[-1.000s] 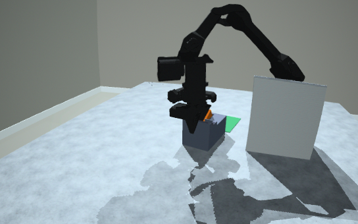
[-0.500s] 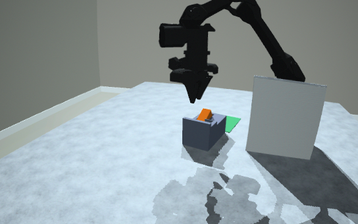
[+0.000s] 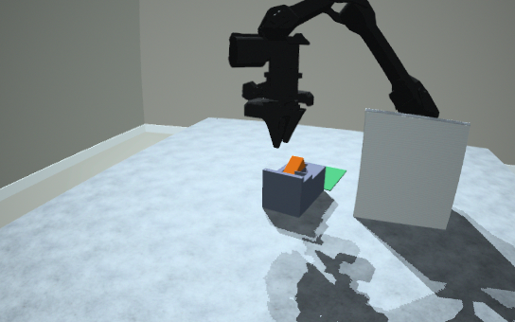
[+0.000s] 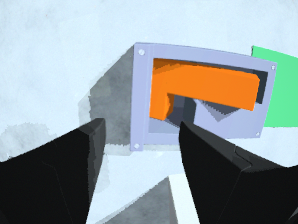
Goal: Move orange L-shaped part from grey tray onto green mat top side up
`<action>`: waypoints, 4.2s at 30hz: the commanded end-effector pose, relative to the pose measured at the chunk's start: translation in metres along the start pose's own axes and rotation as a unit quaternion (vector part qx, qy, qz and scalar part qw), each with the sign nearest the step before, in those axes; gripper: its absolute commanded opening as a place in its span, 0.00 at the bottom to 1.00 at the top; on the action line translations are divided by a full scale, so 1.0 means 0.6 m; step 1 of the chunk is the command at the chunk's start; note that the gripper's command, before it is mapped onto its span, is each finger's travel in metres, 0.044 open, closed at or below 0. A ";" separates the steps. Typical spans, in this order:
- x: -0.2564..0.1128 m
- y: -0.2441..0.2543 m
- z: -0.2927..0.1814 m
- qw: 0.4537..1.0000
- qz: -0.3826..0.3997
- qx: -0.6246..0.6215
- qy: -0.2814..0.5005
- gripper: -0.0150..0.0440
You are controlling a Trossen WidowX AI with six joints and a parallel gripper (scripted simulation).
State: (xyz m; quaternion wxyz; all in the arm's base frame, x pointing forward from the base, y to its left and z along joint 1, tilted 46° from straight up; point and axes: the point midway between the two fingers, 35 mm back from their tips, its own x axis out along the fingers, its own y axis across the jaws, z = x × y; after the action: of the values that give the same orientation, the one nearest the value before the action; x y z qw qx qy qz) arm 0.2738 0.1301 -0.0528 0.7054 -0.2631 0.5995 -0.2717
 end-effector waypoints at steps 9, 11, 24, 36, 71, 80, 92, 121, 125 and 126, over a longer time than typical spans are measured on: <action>-0.001 0.000 0.001 1.000 0.000 0.000 -0.001 0.56; -0.001 0.000 0.001 1.000 0.000 0.000 -0.001 0.56; -0.001 0.000 0.001 1.000 0.000 0.000 -0.001 0.56; -0.001 0.000 0.001 1.000 0.000 0.000 -0.001 0.56; 0.129 -0.006 -0.006 1.000 -0.005 0.001 0.008 0.56; 0.151 -0.005 -0.006 1.000 -0.005 0.001 0.008 0.56; 0.184 -0.007 -0.007 1.000 -0.006 0.001 0.008 0.56; 0.170 0.008 -0.006 1.000 -0.004 0.001 0.007 0.56; 0.159 0.014 -0.006 1.000 -0.005 0.001 0.008 0.56; 0.149 0.014 -0.005 1.000 -0.005 0.001 0.008 0.56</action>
State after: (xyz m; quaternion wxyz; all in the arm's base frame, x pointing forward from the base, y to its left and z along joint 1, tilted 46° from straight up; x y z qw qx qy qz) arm 0.2843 0.0676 -0.1252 0.7002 -0.2657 0.6019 -0.2772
